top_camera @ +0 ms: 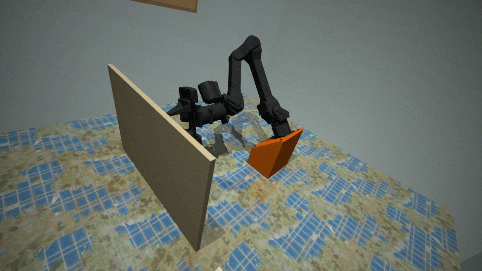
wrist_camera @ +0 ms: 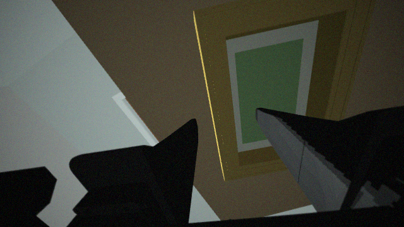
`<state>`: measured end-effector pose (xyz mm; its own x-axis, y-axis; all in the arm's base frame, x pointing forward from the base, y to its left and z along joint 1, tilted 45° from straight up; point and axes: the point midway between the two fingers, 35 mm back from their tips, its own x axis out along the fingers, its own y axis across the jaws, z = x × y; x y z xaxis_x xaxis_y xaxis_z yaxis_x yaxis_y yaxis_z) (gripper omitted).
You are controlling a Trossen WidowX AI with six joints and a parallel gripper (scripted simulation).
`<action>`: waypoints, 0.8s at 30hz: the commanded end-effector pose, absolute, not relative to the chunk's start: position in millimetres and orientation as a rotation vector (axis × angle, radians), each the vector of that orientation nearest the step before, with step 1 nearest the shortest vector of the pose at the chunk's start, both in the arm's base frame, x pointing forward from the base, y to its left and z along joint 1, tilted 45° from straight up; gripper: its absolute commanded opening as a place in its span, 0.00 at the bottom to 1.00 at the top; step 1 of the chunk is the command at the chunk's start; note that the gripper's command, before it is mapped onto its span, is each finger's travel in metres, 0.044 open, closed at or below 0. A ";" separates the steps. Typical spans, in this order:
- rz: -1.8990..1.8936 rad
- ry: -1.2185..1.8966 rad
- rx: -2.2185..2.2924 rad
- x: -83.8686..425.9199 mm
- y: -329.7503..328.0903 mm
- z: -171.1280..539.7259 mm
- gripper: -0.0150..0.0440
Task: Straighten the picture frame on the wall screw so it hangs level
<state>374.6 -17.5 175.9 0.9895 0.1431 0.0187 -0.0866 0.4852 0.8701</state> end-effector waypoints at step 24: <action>0.145 0.048 1.048 395.8 -13.9 179.4 0.69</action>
<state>394.8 -13.4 177.4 0.9891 0.1457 0.0232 -0.0919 0.4855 0.8694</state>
